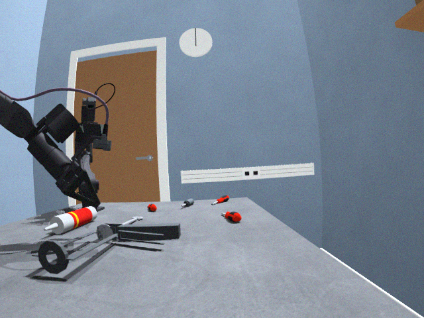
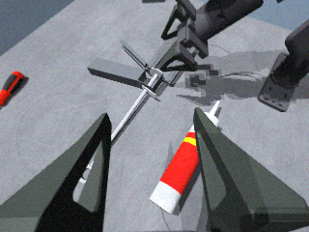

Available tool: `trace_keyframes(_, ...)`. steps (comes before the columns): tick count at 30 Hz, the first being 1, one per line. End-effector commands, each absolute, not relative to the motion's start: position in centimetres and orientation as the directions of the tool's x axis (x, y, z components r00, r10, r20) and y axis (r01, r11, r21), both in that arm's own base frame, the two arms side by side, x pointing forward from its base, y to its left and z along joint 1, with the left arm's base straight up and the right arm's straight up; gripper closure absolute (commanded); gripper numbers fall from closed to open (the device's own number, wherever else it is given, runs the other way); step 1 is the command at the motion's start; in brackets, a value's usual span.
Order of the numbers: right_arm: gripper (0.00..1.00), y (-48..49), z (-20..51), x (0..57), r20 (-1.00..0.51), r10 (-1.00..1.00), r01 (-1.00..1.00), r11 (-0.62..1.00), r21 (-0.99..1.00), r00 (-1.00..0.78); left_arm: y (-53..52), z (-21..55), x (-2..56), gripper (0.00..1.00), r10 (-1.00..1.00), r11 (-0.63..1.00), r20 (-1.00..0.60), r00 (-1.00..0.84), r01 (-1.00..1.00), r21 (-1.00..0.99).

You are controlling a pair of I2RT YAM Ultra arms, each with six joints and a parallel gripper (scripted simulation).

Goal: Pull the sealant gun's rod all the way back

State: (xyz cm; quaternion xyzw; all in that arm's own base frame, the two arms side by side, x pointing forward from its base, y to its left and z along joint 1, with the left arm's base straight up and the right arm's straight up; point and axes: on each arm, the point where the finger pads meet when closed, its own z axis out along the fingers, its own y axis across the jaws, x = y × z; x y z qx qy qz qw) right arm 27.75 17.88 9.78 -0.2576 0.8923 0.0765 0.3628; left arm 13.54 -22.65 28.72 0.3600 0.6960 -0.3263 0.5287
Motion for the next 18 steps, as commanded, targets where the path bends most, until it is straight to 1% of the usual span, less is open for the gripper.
trace_keyframes(1,0.0,18.98,11.92,28.79,-0.784,-0.388,-0.575,0.817,-0.049,-0.485,-22.59,29.67,13.32,0.34,0.123,0.522,-0.98,-0.155,0.85,-0.069)
trace_keyframes(18,0.0,18.18,11.13,28.44,-0.771,-0.387,-0.559,0.828,-0.048,-0.506,-22.6,29.91,13.52,0.34,0.122,0.528,-0.98,-0.155,0.847,-0.069)
